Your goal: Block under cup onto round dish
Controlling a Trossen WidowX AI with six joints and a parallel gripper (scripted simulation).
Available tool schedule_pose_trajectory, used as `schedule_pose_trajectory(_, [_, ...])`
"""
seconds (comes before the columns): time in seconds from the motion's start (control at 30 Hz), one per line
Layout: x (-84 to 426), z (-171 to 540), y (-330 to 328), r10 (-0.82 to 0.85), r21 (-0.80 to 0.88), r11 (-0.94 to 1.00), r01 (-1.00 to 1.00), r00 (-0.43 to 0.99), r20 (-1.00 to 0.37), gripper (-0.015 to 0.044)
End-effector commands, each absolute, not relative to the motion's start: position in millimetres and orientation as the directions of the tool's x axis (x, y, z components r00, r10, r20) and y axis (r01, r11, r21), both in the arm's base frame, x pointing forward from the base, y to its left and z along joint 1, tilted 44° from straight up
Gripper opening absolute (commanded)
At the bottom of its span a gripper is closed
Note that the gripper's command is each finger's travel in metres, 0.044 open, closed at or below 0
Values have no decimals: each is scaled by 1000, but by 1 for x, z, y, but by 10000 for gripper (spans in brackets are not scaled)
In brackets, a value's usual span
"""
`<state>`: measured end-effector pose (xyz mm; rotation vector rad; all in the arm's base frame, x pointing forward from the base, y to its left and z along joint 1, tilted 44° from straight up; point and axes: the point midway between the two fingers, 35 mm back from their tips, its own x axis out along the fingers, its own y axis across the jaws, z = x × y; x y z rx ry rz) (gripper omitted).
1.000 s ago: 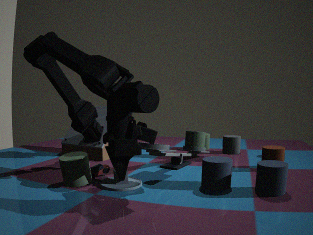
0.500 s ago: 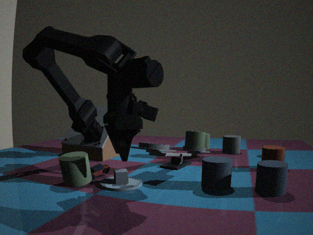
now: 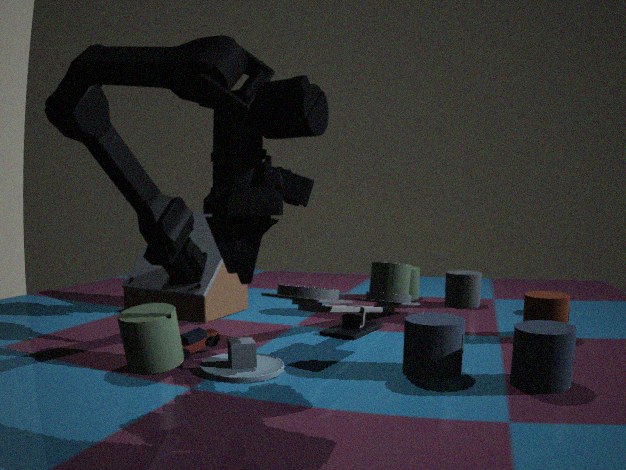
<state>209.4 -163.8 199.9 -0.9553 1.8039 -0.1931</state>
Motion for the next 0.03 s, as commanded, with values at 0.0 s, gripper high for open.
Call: schedule_pose_trajectory(0.0, [210,202,-163,-685,-540,670,-510,-143,-714,440])
